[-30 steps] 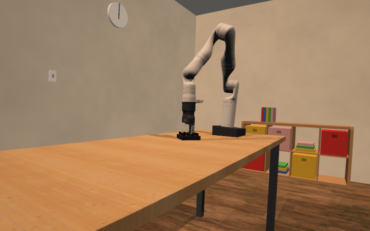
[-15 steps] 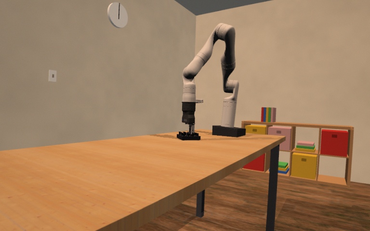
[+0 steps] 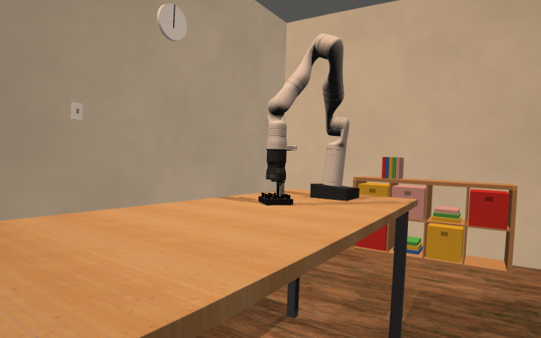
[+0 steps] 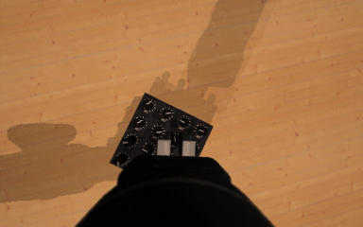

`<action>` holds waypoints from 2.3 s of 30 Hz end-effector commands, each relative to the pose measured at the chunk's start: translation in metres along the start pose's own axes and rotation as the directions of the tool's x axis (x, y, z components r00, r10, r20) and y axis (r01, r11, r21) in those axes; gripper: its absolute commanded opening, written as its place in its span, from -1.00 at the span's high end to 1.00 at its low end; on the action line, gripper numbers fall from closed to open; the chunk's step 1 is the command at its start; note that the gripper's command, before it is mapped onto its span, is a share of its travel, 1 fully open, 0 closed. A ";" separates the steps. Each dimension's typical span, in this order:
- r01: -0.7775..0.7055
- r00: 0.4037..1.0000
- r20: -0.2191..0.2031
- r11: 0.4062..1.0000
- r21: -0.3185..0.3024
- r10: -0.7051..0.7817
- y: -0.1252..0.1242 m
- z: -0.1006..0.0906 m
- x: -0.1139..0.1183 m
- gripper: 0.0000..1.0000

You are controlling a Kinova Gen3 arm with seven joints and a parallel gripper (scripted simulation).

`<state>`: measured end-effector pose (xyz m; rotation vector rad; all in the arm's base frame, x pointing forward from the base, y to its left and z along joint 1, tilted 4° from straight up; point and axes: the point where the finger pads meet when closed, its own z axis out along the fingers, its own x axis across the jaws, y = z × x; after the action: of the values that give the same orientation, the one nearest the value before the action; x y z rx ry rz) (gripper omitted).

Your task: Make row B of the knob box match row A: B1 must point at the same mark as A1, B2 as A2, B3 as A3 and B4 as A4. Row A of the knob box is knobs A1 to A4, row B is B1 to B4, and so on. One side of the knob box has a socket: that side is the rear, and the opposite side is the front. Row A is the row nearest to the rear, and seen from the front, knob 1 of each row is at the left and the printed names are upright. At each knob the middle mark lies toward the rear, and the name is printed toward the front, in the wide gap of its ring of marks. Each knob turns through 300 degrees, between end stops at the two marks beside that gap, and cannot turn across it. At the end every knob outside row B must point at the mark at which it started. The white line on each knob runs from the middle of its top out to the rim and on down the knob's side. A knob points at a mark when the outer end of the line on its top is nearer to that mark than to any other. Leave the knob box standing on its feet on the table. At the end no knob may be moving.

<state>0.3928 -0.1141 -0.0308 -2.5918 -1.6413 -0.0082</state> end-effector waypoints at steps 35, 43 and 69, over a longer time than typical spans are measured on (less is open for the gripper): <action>0.633 0.774 0.000 0.774 -0.003 -0.633 0.001 -0.001 0.000 0.40; 0.726 0.688 0.000 0.688 -0.003 -0.726 0.001 -0.001 0.000 0.40; 0.786 0.619 0.000 0.619 -0.003 -0.786 0.001 -0.001 0.000 0.40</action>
<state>0.3928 -0.1141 -0.0308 -1.6202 -2.6160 -0.0590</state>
